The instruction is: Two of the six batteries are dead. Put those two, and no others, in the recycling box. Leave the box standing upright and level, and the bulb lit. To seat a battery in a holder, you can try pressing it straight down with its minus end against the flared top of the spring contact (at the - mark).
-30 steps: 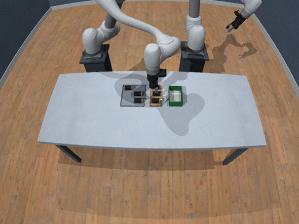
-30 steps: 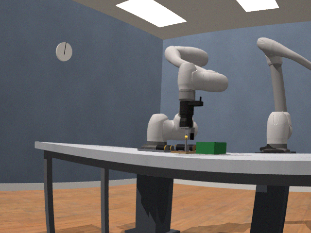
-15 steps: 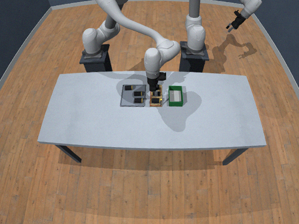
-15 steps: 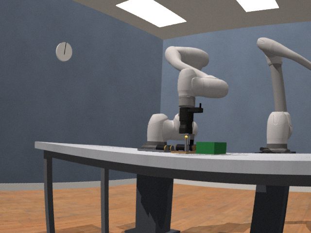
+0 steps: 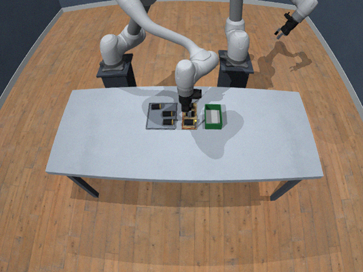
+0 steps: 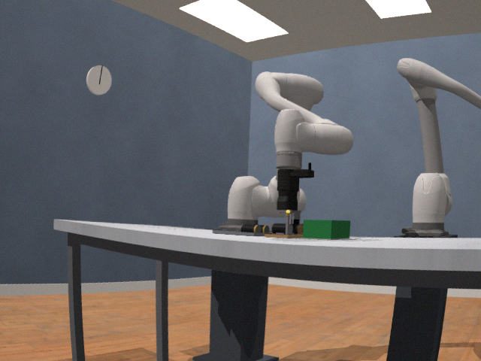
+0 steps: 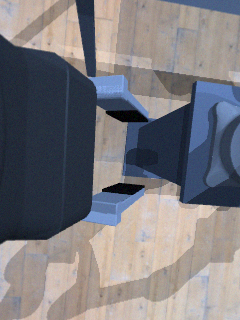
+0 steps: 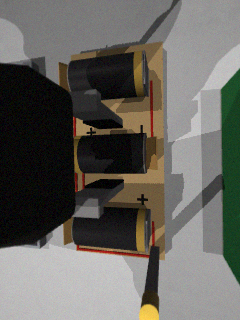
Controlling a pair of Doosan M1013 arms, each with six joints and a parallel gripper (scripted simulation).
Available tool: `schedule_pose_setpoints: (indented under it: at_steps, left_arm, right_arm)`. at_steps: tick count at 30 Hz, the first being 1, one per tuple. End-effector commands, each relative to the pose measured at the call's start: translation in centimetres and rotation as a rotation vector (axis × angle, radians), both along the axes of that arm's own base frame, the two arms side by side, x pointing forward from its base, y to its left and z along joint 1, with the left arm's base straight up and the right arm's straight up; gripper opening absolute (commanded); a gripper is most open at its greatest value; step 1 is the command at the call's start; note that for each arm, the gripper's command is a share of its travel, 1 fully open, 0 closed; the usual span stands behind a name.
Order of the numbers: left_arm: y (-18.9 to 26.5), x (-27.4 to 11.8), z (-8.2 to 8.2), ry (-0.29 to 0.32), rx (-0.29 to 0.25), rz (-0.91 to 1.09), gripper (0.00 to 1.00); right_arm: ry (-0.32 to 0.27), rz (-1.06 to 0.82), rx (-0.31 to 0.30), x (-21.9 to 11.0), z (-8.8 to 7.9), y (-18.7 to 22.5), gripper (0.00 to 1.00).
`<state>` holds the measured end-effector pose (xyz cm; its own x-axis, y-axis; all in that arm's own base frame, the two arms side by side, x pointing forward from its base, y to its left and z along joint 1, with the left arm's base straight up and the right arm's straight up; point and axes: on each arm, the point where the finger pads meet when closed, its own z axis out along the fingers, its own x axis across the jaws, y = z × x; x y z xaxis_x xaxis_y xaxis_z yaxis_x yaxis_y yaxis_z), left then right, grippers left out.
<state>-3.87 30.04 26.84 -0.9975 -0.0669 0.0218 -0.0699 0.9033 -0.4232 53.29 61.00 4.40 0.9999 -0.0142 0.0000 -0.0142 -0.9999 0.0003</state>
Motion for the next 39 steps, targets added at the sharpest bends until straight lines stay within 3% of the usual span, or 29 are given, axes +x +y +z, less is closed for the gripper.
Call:
schedule_pose_setpoints:
  at_steps: [1,4,5,39]
  left_arm:
    - [0.04,-0.02,0.06,0.001,0.001,0.0,1.0]
    - [0.04,-0.02,0.06,0.001,0.001,0.0,1.0]
    - [0.04,-0.02,0.06,0.001,0.001,0.0,1.0]
    - [0.04,-0.02,0.06,0.001,0.001,0.0,1.0]
  right_arm:
    - [-0.001,-0.001,0.002,0.05,0.18,0.08,0.9]
    - [-0.001,-0.001,0.002,0.05,0.18,0.08,0.9]
    - [-0.001,-0.001,0.002,0.05,0.18,0.08,0.57]
    - [-0.001,-0.001,0.002,0.05,0.56,0.08,0.57]
